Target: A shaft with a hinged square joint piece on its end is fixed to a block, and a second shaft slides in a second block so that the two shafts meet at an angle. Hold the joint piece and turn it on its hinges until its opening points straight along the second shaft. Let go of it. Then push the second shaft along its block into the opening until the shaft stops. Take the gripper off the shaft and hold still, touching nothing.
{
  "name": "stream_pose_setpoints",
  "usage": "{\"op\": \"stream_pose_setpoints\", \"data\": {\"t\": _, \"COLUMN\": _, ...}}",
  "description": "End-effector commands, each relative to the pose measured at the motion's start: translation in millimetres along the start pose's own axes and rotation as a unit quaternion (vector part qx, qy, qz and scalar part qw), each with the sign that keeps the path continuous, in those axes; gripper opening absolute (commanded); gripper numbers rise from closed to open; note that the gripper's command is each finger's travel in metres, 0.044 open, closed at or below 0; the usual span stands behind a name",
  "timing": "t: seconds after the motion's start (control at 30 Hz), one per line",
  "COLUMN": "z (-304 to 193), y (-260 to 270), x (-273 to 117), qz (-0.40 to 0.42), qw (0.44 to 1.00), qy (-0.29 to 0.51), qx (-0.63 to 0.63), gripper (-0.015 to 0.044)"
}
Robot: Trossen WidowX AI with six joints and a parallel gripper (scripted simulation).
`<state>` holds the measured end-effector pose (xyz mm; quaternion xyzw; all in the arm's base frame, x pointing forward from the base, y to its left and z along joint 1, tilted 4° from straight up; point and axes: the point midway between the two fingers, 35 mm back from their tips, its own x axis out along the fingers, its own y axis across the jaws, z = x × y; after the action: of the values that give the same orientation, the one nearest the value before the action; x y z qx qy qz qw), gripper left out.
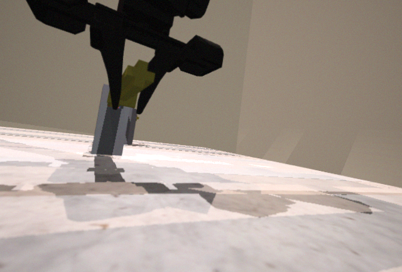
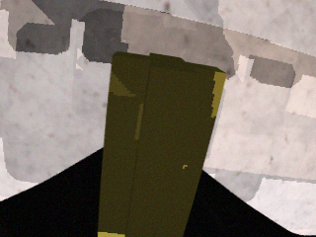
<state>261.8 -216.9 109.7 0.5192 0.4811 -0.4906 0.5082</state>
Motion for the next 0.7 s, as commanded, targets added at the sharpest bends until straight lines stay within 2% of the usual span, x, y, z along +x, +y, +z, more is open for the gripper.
{"op": "stream_pose_setpoints", "data": {"t": 0.0, "z": 0.7, "y": 0.5, "x": 1.2, "qz": 0.013, "qw": 1.000, "qy": 0.000, "qx": 0.000, "gripper": 0.0067}}
{"op": "stream_pose_setpoints", "data": {"t": 0.13, "z": 0.9, "y": 0.3, "x": 0.7, "qz": 0.013, "qw": 1.000, "qy": 0.000, "qx": 0.000, "gripper": 0.0067}}
{"op": "stream_pose_setpoints", "data": {"t": 0.37, "z": 0.8, "y": 0.0, "x": -0.1, "qz": 0.009, "qw": 1.000, "qy": 0.000, "qx": 0.000, "gripper": 0.0020}}
{"op": "stream_pose_setpoints", "data": {"t": 0.4, "z": 0.8, "y": 0.0, "x": -0.1, "qz": 0.009, "qw": 1.000, "qy": 0.000, "qx": 0.000, "gripper": 0.0000}}
{"op": "stream_pose_setpoints", "data": {"t": 0.67, "z": -3.9, "y": 0.1, "x": 0.5, "qz": 0.012, "qw": 1.000, "qy": 0.000, "qx": 0.000, "gripper": 0.0000}}
